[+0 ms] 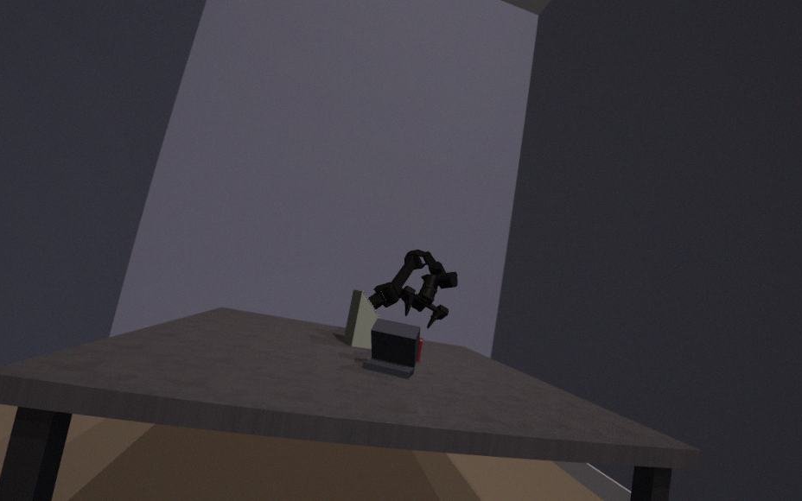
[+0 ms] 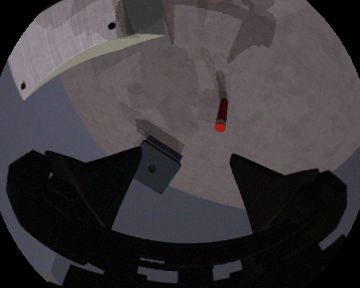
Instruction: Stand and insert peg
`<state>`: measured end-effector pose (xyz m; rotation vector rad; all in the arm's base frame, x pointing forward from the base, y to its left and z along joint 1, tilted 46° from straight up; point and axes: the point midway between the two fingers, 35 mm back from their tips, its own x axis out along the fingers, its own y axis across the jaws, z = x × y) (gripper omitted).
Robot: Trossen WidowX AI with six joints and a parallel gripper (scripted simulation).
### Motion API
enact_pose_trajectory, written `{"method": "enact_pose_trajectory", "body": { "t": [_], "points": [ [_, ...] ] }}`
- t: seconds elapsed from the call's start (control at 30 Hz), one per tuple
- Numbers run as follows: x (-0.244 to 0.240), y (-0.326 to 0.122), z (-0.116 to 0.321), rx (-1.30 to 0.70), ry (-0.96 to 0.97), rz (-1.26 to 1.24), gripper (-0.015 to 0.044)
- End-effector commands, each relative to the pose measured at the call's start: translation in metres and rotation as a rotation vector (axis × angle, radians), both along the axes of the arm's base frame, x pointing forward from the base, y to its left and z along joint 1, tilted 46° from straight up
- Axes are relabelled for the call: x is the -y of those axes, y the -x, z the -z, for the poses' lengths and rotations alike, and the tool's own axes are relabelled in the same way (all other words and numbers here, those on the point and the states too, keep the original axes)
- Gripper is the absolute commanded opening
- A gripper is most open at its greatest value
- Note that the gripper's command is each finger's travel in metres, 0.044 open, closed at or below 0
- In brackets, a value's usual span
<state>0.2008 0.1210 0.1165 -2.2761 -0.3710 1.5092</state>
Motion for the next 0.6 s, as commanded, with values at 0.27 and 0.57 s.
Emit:
{"method": "enact_pose_trajectory", "body": {
  "t": [0.27, 0.57],
  "points": [
    [-0.013, -0.005, 0.004, -0.331, -0.159, -0.138, 0.0440],
    [-0.018, -0.017, -0.002, -0.489, -0.337, -0.175, 0.0440]
  ]
}}
